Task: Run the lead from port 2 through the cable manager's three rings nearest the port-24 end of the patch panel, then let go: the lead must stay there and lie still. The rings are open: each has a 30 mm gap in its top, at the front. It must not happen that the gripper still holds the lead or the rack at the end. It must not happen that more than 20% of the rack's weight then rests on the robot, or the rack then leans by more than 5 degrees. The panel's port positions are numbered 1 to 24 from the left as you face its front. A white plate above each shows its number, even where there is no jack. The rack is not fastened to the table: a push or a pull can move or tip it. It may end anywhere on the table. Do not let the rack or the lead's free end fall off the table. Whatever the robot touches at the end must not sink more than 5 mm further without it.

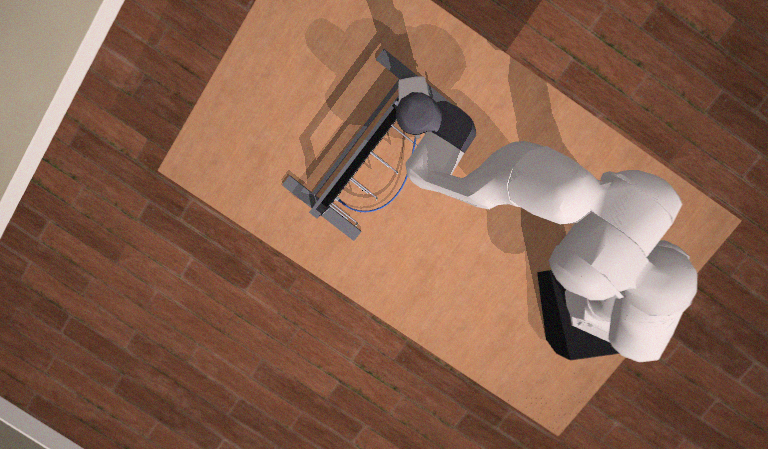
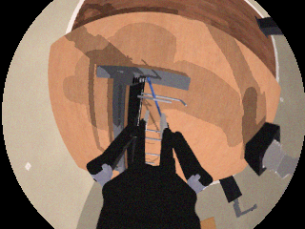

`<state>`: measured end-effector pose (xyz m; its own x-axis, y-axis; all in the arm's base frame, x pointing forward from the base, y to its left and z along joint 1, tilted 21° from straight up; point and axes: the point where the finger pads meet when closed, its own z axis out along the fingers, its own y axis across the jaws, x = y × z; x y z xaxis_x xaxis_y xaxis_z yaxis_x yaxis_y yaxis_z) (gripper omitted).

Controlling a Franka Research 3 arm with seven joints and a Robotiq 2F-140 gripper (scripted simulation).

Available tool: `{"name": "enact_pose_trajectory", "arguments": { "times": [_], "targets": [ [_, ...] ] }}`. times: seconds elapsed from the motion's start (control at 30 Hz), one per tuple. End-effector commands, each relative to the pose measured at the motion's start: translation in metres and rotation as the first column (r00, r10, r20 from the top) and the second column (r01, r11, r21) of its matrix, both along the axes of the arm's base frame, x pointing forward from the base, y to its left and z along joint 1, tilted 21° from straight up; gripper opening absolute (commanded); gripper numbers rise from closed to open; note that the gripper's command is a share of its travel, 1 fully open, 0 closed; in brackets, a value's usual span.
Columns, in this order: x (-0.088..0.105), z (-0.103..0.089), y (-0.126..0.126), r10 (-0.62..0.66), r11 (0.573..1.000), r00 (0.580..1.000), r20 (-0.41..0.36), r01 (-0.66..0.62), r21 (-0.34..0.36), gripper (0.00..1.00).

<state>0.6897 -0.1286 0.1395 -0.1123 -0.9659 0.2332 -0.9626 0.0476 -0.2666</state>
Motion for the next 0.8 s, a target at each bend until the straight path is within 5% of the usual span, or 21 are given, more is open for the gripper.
{"name": "enact_pose_trajectory", "arguments": {
  "times": [0.0, 0.4, 0.77],
  "targets": [
    [0.000, -0.001, 0.000, 0.002, 1.000, 1.000, -0.004, -0.002, 0.000, 0.20],
    [-0.002, 0.005, 0.001, 0.002, 1.000, 1.000, -0.004, -0.002, 0.000, 0.20],
    [-0.009, 0.031, 0.008, 0.002, 1.000, 1.000, -0.004, -0.002, 0.000, 0.20]
  ]
}}
